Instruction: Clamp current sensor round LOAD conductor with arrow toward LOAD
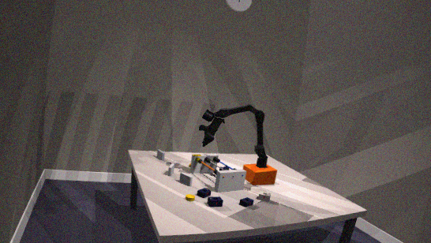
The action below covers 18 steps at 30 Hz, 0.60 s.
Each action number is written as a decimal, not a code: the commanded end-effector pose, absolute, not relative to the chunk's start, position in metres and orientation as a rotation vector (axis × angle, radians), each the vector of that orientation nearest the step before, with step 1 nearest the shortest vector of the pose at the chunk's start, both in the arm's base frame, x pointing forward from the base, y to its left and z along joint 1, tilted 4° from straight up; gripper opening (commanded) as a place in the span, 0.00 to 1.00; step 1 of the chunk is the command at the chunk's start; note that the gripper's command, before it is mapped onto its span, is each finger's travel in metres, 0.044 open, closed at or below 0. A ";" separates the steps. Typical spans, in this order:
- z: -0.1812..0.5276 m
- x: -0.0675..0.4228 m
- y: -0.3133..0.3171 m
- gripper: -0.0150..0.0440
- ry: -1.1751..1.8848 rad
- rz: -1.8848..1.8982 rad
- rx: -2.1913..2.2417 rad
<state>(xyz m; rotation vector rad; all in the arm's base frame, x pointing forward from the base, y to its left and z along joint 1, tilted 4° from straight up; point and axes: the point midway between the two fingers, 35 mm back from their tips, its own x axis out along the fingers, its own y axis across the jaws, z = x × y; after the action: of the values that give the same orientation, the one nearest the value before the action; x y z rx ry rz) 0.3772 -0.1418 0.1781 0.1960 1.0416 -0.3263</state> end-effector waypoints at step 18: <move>0.131 0.296 -0.117 0.81 1.167 -0.086 -0.013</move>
<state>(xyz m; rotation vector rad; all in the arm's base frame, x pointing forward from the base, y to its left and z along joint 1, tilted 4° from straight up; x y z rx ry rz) 0.3290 -0.1289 0.1489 0.0647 1.1327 -0.1855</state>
